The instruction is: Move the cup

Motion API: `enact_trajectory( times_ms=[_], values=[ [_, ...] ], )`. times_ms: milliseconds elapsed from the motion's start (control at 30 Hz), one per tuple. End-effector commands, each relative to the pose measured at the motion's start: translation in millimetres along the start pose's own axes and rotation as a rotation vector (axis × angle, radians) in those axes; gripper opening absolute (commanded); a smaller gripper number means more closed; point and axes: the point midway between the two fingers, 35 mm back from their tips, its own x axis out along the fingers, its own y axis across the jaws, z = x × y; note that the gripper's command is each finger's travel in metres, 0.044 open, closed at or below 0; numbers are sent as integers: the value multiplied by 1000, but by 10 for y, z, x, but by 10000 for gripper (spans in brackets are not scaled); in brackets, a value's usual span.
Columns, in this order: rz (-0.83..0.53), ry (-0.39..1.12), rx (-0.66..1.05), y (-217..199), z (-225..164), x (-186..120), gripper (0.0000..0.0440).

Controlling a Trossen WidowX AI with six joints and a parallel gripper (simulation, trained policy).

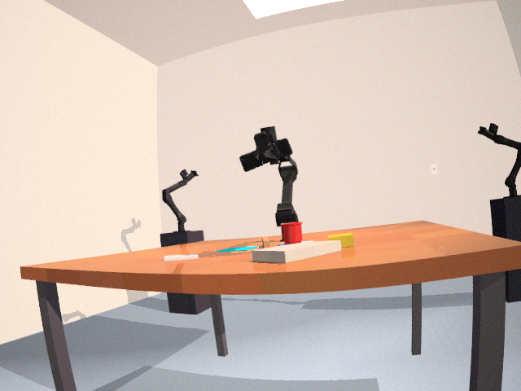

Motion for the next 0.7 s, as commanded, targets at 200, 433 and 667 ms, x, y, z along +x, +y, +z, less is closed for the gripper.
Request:
enact_trajectory(
  times_ms=[200,433,667],
  values=[
    [10,124,120,133,-20,29,117],
    [1,214,209,214,-52,38,124],
    [-20,308,300,292,-97,42,131]
  ],
)
